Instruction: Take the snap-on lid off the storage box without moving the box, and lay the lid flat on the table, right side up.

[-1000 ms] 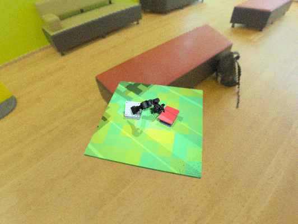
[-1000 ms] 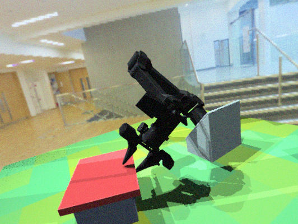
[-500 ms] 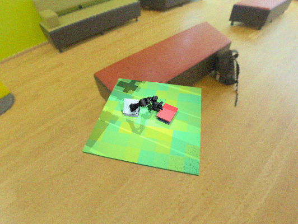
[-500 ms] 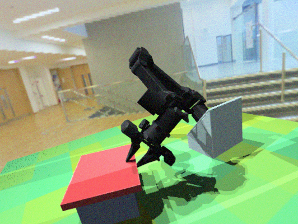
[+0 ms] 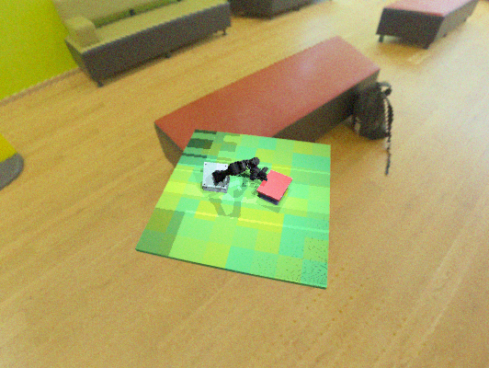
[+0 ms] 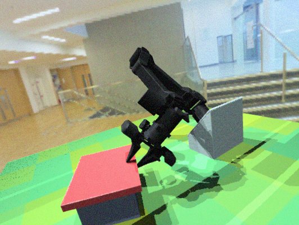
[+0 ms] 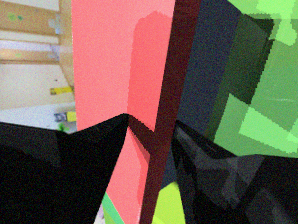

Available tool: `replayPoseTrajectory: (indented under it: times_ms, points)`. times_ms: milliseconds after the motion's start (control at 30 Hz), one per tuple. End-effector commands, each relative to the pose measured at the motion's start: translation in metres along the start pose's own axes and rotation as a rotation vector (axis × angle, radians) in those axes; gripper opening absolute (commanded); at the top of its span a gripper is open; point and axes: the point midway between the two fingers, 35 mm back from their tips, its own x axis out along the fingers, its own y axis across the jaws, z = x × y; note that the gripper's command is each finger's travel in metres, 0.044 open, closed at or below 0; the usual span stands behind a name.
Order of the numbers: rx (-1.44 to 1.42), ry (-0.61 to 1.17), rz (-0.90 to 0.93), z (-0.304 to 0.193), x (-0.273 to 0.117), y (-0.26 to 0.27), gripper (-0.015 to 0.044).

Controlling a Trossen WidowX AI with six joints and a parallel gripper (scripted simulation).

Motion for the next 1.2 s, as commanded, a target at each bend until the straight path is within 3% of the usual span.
replayPoseTrajectory:
  times_ms: [0, 1167]
  points:
    - [0.002, -0.001, 0.002, -0.0002, -0.0014, 0.0015, 0.0000]
    - [0.002, -0.001, 0.002, 0.0002, -0.0071, 0.0060, 0.0000]
